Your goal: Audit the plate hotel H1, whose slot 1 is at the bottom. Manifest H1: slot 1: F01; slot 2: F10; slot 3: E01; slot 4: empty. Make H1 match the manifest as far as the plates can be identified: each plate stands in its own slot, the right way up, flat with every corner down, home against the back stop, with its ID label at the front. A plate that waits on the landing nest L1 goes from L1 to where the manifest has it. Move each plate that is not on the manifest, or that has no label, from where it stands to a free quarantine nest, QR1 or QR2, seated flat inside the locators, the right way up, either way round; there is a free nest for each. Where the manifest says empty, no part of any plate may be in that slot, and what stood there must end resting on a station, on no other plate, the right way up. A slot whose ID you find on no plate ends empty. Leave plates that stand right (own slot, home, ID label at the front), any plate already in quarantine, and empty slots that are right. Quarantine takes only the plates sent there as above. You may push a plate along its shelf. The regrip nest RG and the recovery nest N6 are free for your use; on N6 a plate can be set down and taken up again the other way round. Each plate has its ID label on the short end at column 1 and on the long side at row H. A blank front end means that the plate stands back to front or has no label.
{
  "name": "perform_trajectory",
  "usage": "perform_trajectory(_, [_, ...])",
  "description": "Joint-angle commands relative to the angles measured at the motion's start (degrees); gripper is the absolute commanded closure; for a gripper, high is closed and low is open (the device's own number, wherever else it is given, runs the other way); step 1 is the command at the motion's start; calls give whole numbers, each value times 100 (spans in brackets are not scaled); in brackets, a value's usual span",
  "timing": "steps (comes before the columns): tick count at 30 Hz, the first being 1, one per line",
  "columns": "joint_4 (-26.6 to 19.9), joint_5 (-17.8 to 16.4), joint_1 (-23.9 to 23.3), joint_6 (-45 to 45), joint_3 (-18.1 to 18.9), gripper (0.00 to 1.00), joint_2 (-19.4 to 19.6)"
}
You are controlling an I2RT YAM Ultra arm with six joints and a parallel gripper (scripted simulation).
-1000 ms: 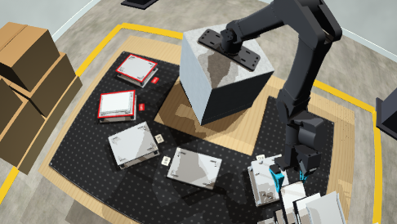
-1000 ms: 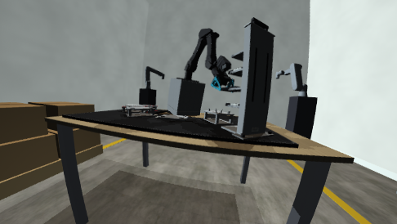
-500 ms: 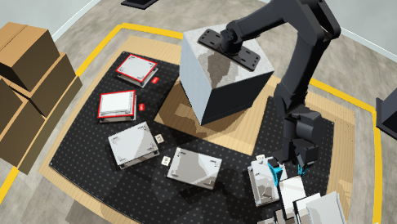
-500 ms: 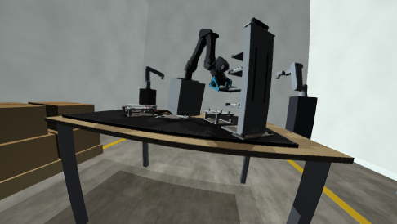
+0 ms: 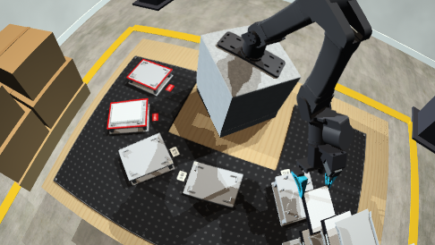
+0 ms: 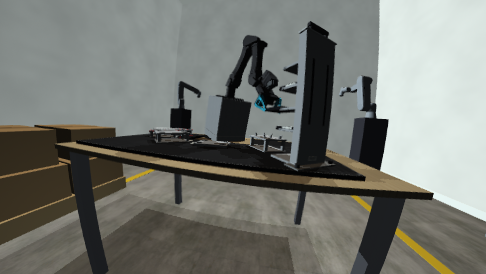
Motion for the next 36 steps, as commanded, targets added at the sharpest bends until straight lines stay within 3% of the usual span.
perform_trajectory(1, [86, 40, 28, 17, -23, 14, -69])
perform_trajectory(36, [811, 277, 320, 193, -881, 14, -148])
